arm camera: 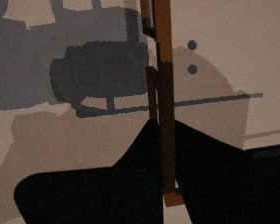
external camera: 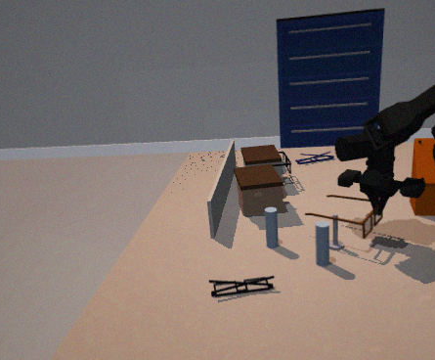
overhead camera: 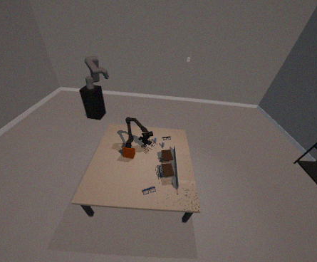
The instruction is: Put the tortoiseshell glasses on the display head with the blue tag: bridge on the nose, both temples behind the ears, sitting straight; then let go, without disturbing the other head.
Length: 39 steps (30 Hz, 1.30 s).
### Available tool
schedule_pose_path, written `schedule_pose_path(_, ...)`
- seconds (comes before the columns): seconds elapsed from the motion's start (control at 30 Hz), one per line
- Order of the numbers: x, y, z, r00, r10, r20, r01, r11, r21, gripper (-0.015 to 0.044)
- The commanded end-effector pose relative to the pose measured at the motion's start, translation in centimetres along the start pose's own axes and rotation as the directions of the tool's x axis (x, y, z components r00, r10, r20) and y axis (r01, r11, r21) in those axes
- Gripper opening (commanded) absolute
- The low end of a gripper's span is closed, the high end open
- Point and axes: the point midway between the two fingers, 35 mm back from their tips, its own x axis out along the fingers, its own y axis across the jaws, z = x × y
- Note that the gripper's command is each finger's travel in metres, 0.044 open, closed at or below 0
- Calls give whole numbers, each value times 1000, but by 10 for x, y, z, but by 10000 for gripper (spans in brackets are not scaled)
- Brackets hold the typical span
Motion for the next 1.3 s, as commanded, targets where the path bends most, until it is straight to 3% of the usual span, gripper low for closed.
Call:
schedule_pose_path(0.0, 0, 2, -4, 1000, 1, 3, -1, 1000, -4, 0)
schedule_pose_path(1.07, 0, 2, 7, 1000, 1, 4, -1, 1000, -4, 0)
schedule_pose_path(1.27, -15, 0, 8, 1000, 0, -1, 0, 1000, -5, 0)
